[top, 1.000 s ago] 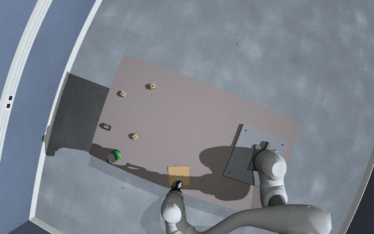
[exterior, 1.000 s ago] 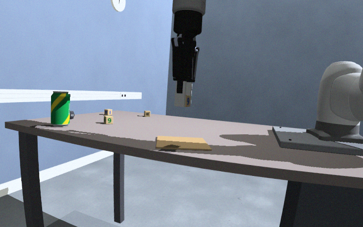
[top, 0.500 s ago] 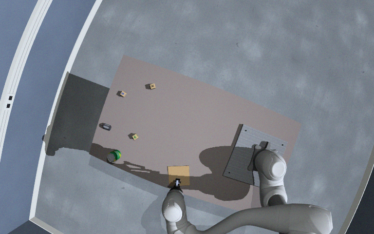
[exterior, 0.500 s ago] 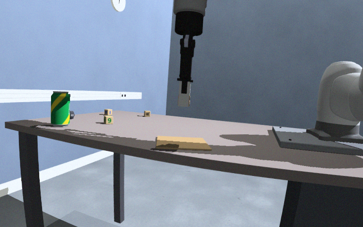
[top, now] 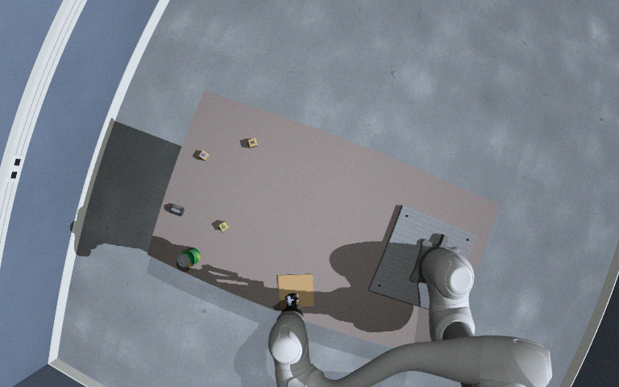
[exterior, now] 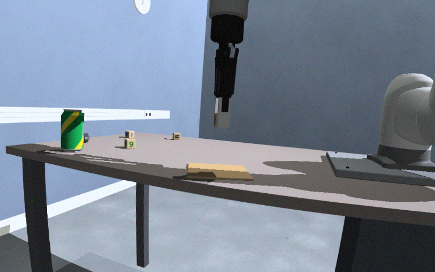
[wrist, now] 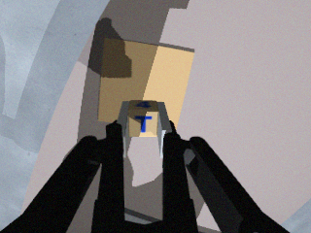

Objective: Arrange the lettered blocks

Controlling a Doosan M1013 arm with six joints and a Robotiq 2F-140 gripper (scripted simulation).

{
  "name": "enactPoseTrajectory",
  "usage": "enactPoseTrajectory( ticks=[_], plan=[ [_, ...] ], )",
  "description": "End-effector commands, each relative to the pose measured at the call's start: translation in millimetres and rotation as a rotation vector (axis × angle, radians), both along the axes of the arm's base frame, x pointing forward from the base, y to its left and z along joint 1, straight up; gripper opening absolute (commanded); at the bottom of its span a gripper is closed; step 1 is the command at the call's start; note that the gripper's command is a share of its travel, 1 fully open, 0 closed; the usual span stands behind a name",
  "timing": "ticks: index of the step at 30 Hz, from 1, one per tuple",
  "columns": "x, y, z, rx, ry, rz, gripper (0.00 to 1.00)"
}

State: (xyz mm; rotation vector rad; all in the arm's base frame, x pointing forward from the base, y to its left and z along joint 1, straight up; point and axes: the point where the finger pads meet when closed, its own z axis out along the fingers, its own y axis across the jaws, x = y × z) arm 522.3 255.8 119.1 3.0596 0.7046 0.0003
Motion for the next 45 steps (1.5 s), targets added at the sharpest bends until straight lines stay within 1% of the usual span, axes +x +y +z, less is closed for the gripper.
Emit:
enactPoseTrajectory(
  ticks=[1,10,13,18,25,27,34,39,45],
  plan=[
    [0.3,0.2,0.7,0.002,-0.001,0.002,0.24],
    [0.3,0.2,-0.6,0.002,0.000,0.002,0.24],
    [0.3,0.2,-5.1,0.002,0.000,0.002,0.24],
    [0.4,0.1,-21.5,0.002,0.000,0.002,0.24],
    [0.5,0.0,-55.3,0.002,0.000,0.002,0.24],
    [0.5,0.0,-55.3,0.002,0.000,0.002,0.24],
    [0.5,-0.1,-83.7,0.002,0.000,0.002,0.24],
    [0.5,-0.1,-93.5,0.002,0.000,0.002,0.24],
    [0.5,-0.1,-95.3,0.002,0.000,0.002,0.24]
  ],
)
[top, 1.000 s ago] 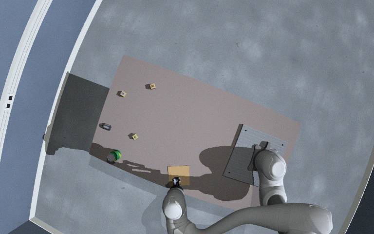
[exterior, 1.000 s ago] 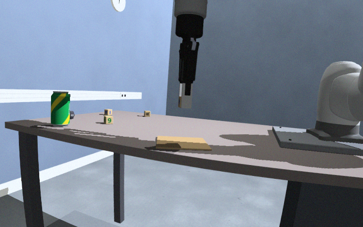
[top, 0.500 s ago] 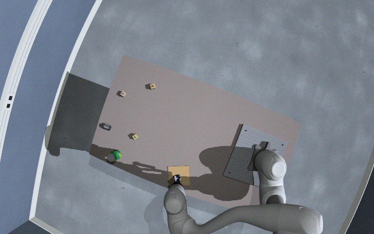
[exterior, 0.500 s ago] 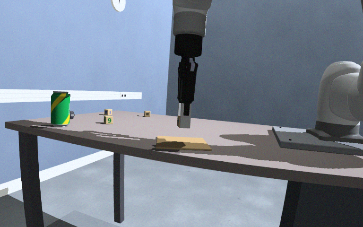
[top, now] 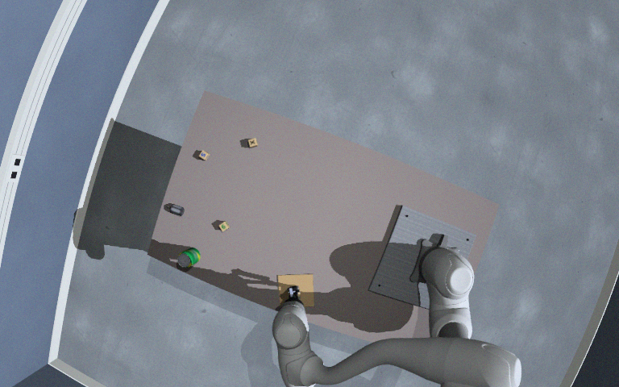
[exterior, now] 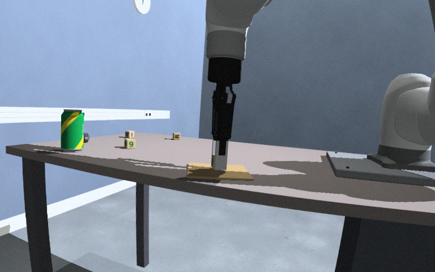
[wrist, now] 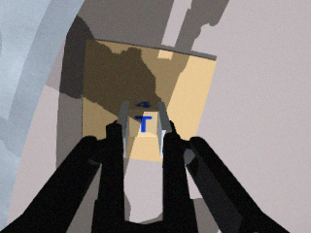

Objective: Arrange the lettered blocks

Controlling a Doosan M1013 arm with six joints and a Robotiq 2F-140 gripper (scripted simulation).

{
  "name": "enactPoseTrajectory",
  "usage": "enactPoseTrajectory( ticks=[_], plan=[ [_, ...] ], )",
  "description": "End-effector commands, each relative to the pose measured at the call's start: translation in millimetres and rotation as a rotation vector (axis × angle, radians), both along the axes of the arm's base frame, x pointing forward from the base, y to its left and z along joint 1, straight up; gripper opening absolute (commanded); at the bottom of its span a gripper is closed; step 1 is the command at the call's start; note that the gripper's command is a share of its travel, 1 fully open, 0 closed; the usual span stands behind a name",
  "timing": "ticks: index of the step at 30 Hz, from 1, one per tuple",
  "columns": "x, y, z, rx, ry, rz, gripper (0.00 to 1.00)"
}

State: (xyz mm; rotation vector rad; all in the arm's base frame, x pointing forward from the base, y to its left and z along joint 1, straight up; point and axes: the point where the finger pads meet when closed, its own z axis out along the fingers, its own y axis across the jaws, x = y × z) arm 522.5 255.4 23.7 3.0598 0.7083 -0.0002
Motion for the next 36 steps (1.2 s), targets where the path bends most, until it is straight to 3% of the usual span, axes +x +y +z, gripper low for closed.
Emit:
enactPoseTrajectory(
  ticks=[1,36],
  plan=[
    [0.4,0.3,0.1,0.001,-0.001,0.000,0.24],
    [0.4,0.3,-3.8,0.001,-0.001,0.000,0.24]
  ],
)
